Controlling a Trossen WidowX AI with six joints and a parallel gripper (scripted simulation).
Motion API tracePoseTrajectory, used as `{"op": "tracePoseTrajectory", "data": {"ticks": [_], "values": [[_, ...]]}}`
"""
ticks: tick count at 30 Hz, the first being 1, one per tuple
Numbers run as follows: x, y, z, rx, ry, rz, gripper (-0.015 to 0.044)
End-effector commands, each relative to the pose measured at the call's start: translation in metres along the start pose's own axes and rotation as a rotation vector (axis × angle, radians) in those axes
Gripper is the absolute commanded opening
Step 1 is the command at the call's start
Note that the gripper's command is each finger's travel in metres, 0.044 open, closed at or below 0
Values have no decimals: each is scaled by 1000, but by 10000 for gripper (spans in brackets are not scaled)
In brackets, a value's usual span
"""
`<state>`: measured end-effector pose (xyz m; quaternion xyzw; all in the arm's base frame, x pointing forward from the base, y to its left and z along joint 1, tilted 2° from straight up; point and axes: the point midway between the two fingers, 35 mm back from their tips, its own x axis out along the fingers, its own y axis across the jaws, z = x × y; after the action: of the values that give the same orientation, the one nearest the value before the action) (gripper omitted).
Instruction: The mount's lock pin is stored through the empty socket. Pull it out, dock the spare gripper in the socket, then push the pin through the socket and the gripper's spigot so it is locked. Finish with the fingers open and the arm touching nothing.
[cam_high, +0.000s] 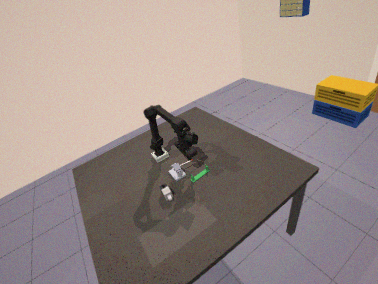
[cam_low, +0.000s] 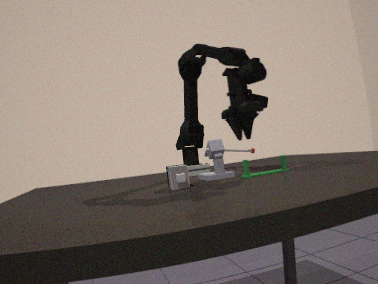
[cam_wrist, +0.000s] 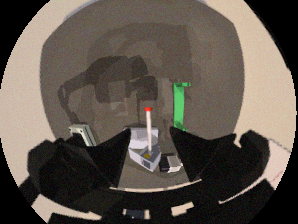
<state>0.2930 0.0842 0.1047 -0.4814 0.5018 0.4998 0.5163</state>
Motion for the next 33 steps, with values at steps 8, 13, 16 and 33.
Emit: {"op": "tracePoseTrajectory", "data": {"ticks": [8, 13, 16, 33], "values": [[17, -1, 2, -4, -7, -7, 300], [25, -1, 2, -4, -7, -7, 300], [30, -1, 2, -4, -7, -7, 300], [58, 1, 2, -4, -7, -7, 300]]}}
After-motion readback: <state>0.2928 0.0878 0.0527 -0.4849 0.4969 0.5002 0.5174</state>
